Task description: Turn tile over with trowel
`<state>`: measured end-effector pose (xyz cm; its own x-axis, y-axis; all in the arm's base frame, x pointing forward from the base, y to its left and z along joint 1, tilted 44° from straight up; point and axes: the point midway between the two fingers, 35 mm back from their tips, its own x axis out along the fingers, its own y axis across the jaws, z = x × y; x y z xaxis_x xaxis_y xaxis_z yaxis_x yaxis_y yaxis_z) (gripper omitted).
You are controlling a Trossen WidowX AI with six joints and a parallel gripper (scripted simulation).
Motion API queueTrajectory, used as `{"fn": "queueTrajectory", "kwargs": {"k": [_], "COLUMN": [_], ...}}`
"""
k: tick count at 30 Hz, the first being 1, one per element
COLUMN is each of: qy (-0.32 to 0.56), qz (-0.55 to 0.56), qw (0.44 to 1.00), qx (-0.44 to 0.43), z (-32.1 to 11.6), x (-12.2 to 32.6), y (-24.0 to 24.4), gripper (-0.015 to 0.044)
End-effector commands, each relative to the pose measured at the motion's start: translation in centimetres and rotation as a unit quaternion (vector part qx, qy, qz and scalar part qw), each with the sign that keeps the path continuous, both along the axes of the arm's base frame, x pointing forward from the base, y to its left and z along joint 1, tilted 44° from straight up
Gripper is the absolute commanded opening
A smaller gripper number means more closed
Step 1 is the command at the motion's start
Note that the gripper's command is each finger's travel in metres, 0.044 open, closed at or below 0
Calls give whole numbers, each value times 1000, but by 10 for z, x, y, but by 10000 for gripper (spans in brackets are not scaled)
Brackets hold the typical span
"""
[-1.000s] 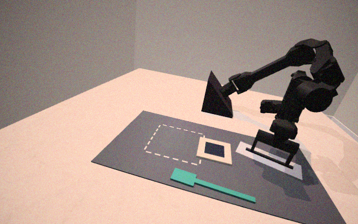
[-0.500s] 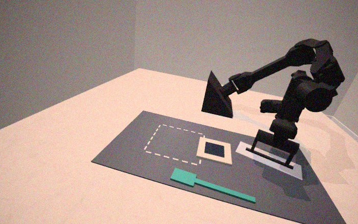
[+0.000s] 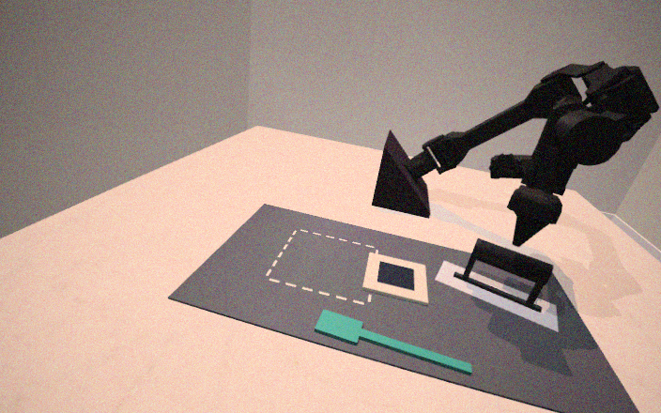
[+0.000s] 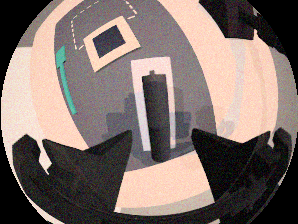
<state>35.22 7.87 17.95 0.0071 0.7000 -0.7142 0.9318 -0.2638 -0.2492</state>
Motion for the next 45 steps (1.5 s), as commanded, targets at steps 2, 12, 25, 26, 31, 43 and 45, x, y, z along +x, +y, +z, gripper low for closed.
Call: {"fn": "queueTrajectory", "kwargs": {"k": [2,12,25,26,31,43,45], "qy": [-24,-152,-305,-316,-365,-459,-472], "qz": [14,119,254,265,316,433,453], "qw": [1000,980,912,905,866,753,730], "qx": [-7,-47,-105,-109,-131,-187,-197], "z": [2,-4,-11,-11,-14,-22,-22], "x": [1,-4,-8,-9,-12,-22,-24], "y": [-4,0,3,4,6,9,10], "gripper": [300,300,300,300,300,300,300]}}
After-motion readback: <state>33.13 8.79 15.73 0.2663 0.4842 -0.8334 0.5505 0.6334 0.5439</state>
